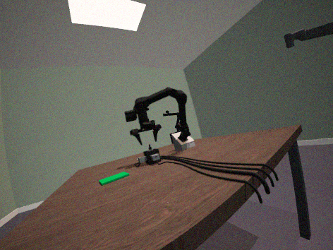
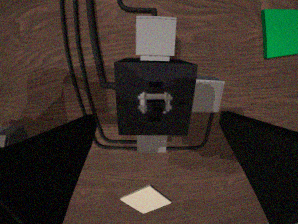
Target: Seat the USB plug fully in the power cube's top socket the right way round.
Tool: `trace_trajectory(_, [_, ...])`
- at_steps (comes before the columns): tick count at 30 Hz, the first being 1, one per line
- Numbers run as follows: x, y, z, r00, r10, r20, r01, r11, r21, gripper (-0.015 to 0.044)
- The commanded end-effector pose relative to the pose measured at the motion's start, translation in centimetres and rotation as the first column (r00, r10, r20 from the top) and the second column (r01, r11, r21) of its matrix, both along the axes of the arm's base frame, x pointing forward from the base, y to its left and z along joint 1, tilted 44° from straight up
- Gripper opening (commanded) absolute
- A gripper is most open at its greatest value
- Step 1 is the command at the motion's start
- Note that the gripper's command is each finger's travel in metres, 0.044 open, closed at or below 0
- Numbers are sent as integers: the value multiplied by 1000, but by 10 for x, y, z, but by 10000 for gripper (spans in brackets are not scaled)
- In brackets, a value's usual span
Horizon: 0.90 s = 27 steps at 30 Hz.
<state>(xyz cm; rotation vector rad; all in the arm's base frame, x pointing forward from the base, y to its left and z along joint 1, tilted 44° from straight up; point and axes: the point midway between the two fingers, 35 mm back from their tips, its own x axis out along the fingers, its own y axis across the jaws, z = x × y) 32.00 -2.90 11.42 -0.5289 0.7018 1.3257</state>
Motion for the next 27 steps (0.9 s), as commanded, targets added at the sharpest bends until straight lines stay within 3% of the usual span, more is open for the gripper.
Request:
trace_trajectory(1, [0, 3, -2, 1000, -3, 0, 3, 1000, 5, 440])
trace_trajectory(11, [1, 9, -8, 1000, -3, 0, 3, 1000, 5, 440])
trace_trajectory(27, [1, 8, -8, 1000, 0, 0, 0, 1000, 0, 20])
